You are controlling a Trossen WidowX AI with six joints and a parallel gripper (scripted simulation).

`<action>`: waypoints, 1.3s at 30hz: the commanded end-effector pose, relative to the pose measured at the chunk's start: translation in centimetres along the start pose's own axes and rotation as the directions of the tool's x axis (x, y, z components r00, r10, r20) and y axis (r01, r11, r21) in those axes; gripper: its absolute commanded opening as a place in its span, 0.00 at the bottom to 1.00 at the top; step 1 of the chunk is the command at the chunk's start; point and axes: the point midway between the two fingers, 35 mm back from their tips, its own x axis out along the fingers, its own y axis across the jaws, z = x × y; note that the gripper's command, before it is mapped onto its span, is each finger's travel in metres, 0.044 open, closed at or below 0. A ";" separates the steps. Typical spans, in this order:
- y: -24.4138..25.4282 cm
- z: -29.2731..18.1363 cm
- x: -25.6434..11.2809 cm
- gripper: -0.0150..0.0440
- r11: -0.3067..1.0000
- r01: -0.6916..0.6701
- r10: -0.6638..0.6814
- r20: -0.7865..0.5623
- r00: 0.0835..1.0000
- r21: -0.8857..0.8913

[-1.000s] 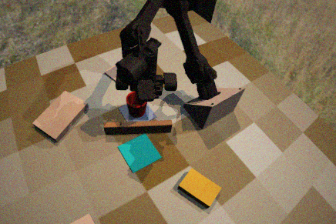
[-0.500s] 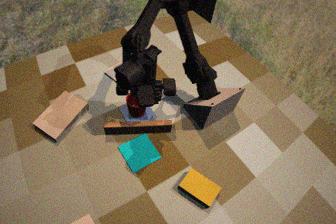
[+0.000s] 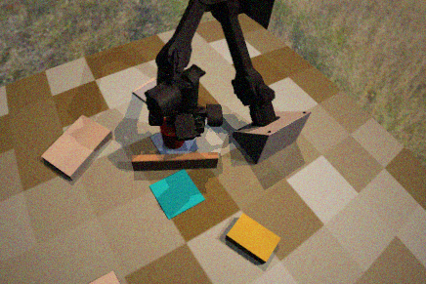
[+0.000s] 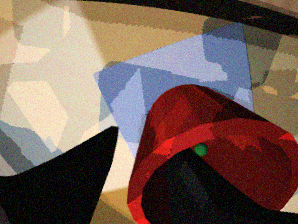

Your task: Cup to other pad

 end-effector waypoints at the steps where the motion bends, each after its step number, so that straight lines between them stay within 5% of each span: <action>1: 0.0 0.0 0.0 0.42 1.000 0.000 0.000 0.000 1.000 0.000; 12: 0.0 0.0 0.0 0.26 1.000 0.000 0.000 0.000 1.000 0.000; 39: -0.3 0.4 -6.3 0.25 1.000 0.000 0.000 0.001 1.000 -0.005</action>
